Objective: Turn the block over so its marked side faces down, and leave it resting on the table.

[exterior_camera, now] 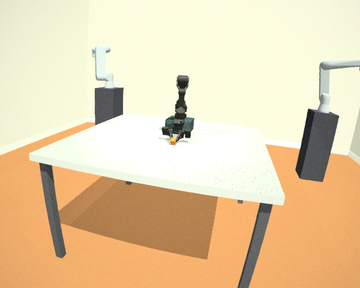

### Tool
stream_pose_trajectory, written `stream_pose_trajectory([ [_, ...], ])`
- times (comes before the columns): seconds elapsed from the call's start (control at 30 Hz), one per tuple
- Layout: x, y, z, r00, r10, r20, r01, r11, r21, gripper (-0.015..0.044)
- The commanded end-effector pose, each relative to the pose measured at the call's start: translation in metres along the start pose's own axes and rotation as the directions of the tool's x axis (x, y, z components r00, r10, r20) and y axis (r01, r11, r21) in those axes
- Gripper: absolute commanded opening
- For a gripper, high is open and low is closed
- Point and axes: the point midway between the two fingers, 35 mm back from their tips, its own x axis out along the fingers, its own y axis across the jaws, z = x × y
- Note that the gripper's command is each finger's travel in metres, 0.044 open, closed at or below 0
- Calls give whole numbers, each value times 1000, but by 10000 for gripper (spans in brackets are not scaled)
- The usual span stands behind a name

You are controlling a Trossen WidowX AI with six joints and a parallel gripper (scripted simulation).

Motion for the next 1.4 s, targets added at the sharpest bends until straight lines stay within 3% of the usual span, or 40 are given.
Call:
stream_pose_trajectory([
  [0.0,-2,-1,1,1000,-4,15,5,1000,-6,0],
  [0.4,-2,-1,1,1000,-4,15,5,1000,-6,0],
  [0.97,-2,-1,1,1000,-4,15,5,1000,-6,440],
  [1.37,-2,-1,1,1000,-4,15,5,1000,-6,440],
])
